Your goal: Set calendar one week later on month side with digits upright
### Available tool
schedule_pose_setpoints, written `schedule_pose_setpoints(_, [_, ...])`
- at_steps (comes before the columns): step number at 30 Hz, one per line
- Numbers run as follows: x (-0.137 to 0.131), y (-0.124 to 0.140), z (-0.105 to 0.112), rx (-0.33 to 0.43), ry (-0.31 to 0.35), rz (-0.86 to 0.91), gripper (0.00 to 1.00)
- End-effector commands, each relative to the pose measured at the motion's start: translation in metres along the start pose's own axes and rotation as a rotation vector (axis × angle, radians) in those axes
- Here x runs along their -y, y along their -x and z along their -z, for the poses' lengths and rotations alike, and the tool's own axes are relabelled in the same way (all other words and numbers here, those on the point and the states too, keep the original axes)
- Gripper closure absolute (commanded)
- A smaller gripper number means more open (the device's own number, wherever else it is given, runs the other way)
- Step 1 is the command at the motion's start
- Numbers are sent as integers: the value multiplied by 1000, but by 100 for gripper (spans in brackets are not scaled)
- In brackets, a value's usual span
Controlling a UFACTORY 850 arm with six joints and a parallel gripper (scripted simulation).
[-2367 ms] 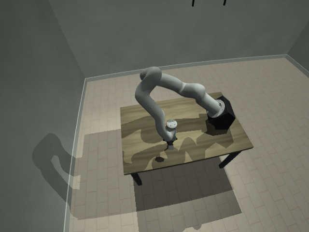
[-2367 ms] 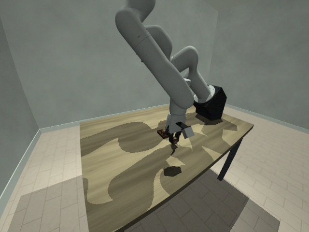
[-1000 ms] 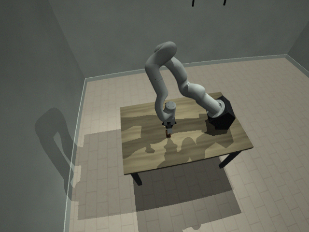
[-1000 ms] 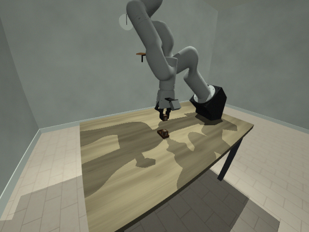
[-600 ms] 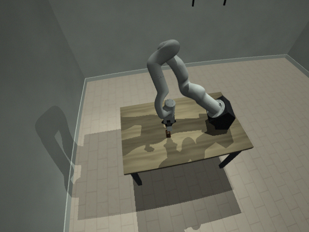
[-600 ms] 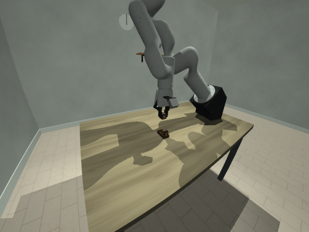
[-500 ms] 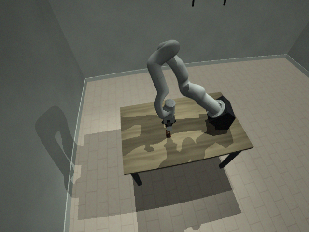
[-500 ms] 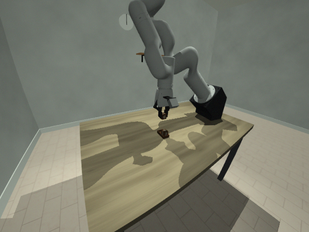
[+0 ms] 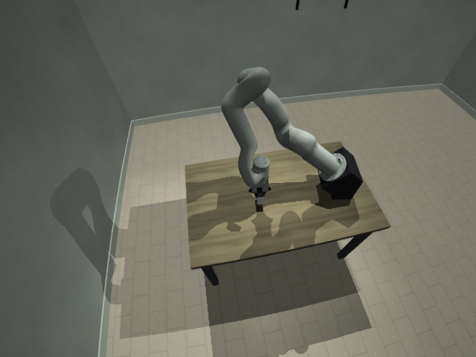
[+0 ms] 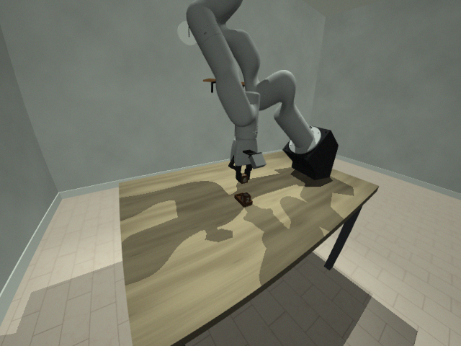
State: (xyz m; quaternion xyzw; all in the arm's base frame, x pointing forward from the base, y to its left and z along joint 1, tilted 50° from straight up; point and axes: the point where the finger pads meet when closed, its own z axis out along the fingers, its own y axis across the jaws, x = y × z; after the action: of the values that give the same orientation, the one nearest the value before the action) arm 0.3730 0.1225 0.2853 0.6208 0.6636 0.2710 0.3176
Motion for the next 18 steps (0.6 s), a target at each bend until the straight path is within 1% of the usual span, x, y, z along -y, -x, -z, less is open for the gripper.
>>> schedule_pose_setpoints(1, [-1, 0, -10, -3, 7, -2, 71])
schedule_pose_setpoints(10, [-2, 0, -34, -3, 7, -2, 71])
schedule_pose_setpoints(18, [-2, 0, -38, -3, 7, -2, 71])
